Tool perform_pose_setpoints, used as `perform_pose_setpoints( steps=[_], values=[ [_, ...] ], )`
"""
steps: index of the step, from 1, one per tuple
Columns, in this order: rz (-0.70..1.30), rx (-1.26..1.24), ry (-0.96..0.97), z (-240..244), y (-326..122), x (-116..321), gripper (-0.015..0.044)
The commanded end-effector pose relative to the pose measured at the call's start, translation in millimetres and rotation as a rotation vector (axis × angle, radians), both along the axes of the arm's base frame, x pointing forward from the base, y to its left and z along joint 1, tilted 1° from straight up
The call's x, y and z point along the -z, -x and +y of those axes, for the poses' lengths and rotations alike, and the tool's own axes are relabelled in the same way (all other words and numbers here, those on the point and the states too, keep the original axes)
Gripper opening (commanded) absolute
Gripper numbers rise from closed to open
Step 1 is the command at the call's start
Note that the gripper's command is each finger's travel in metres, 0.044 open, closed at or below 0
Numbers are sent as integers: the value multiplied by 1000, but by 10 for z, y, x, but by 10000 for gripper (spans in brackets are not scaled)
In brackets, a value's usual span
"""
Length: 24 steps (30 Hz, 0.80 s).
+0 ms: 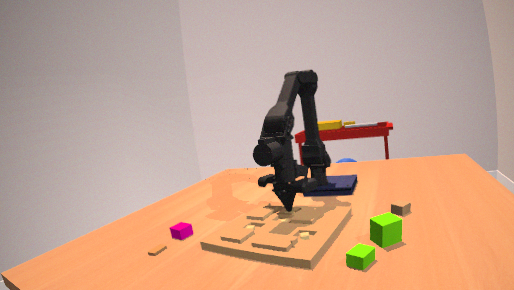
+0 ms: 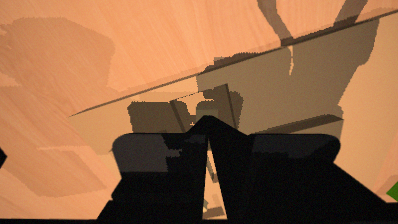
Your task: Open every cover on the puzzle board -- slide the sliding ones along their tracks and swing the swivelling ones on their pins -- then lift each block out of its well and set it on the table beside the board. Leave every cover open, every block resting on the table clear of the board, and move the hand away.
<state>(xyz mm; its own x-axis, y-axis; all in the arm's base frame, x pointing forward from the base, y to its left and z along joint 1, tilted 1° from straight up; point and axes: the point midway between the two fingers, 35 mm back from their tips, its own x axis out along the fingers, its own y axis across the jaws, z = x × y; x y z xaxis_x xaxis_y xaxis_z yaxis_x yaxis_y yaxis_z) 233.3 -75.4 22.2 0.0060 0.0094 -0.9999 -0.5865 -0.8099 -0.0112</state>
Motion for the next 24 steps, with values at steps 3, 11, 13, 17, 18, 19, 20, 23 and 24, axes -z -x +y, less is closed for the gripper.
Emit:
perform_pose_setpoints(
  steps=[3,11,13,17,18,19,20,23,24],
  values=[
    [8,1,0,5,26,17,0],
    [8,1,0,5,26,17,0],
    [0,0,0,0,0,-2,0],
    [2,0,0,-2,-1,-30,0],
    [2,0,0,-2,0,-41,0],
    [3,-4,0,-2,1,-50,0],
    [3,-9,0,-2,2,-61,0],
    [5,-24,0,-3,6,-95,0],
    [6,-29,0,-3,8,-106,0]
  ],
)
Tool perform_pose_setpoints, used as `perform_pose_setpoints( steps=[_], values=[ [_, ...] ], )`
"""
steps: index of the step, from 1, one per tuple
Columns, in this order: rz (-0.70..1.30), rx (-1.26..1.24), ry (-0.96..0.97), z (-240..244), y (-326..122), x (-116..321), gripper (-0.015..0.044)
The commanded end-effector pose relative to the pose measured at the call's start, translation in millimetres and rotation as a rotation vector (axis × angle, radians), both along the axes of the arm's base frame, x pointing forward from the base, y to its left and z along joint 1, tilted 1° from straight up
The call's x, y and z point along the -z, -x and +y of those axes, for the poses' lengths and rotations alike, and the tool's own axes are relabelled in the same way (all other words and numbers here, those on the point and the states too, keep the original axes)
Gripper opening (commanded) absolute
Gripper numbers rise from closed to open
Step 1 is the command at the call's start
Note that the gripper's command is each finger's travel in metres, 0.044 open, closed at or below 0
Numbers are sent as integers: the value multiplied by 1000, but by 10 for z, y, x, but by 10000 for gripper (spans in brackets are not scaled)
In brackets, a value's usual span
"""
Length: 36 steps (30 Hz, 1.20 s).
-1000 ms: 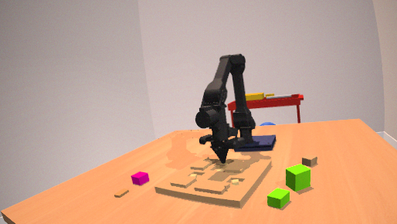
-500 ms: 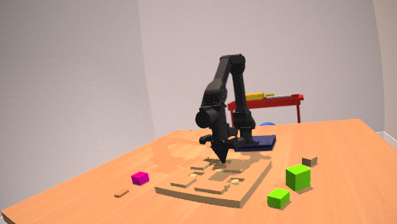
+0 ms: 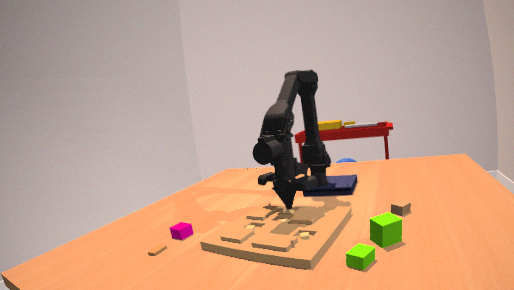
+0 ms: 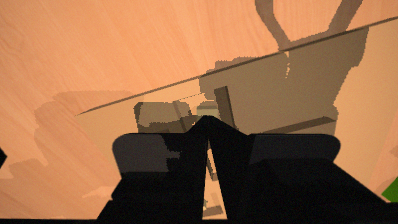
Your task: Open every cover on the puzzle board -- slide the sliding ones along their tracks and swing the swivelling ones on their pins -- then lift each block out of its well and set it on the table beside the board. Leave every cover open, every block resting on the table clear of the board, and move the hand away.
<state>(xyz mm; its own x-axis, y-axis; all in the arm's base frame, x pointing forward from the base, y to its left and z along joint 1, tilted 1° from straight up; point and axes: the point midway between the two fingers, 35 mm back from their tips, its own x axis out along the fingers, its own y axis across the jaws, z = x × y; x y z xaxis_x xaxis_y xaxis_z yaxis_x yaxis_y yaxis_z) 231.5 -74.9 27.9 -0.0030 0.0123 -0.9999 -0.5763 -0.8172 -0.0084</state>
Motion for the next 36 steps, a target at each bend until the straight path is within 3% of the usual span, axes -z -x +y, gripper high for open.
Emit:
perform_pose_setpoints(
  steps=[1,6,16,36],
  values=[
    [0,0,0,-1,-1,-8,26],
    [-1,-12,1,-12,-20,-232,144],
    [-2,-29,3,-16,-7,-578,144],
    [-2,-29,3,-20,-10,-222,144]
  ],
)
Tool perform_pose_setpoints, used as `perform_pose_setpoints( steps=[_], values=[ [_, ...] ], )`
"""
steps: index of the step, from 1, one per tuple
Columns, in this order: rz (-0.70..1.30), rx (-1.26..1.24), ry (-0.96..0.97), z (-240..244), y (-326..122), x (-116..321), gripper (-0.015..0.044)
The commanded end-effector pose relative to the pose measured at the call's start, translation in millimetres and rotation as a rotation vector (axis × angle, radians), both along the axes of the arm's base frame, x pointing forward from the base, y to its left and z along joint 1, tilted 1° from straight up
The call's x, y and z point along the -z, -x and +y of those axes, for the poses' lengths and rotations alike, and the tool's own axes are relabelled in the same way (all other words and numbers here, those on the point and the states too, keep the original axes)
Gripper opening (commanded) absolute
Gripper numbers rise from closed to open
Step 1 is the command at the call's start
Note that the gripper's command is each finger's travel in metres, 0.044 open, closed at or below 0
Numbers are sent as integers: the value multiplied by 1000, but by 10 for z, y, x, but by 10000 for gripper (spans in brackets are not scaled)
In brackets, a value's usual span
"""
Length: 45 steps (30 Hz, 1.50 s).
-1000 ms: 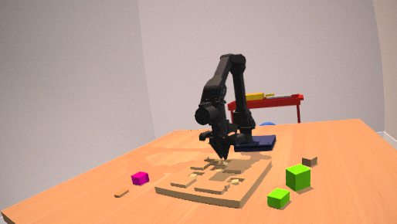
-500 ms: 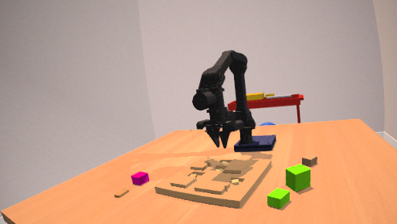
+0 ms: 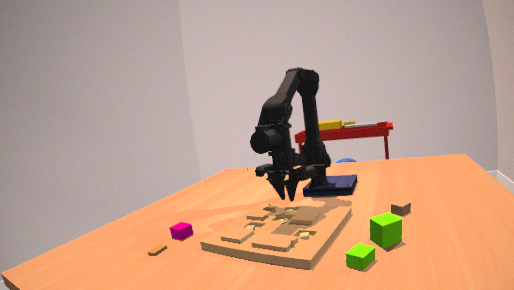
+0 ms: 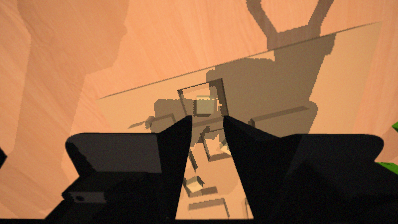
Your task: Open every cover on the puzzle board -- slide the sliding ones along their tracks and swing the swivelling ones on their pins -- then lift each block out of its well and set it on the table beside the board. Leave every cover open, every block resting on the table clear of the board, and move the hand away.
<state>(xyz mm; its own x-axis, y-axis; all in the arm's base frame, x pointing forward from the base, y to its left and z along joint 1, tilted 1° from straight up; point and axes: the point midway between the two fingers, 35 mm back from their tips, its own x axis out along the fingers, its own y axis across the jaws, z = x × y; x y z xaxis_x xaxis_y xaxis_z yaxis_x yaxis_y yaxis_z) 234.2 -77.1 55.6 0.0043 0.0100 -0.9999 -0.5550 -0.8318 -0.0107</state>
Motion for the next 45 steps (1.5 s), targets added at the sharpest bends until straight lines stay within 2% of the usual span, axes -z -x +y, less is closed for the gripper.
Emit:
perform_pose_setpoints(
  steps=[1,45],
  values=[
    [6,-3,1,2,18,54,144],
    [6,-3,1,0,22,193,144]
  ],
)
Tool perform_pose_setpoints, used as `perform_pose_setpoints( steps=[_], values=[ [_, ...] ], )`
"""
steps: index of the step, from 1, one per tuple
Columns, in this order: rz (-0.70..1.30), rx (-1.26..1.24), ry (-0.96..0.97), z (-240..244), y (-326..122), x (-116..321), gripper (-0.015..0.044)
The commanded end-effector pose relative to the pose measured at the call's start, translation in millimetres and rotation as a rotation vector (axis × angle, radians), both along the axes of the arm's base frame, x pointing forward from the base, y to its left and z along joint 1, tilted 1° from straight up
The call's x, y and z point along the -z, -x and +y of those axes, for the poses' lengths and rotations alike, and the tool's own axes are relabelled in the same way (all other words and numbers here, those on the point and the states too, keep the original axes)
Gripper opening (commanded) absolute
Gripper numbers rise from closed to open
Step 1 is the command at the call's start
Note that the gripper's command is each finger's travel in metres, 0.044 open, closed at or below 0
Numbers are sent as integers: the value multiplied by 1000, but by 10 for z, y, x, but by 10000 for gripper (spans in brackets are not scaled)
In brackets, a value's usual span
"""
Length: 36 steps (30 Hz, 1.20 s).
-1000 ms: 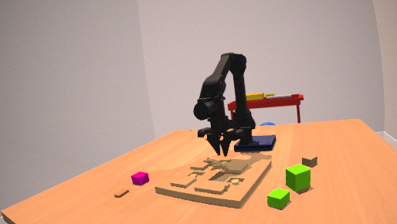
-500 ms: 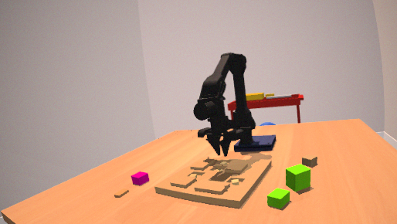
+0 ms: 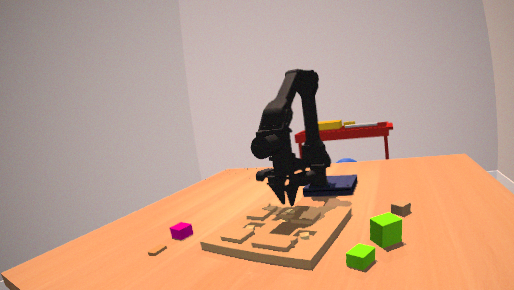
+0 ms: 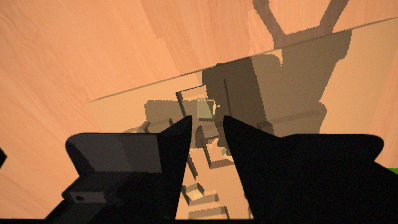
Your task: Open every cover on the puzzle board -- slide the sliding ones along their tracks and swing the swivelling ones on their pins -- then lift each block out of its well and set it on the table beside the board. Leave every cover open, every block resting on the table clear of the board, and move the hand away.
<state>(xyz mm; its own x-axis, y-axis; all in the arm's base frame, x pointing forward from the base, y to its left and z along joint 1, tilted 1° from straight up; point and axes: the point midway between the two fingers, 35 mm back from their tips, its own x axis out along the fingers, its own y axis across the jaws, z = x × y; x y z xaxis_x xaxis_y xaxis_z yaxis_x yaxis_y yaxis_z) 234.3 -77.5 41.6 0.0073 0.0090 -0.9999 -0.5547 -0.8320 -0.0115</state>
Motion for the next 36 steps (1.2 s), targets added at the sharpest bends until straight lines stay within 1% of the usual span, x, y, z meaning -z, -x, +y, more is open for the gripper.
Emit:
perform_pose_setpoints(
  steps=[1,36],
  values=[
    [9,-3,0,5,23,63,144],
    [9,-3,0,12,27,245,144]
  ],
)
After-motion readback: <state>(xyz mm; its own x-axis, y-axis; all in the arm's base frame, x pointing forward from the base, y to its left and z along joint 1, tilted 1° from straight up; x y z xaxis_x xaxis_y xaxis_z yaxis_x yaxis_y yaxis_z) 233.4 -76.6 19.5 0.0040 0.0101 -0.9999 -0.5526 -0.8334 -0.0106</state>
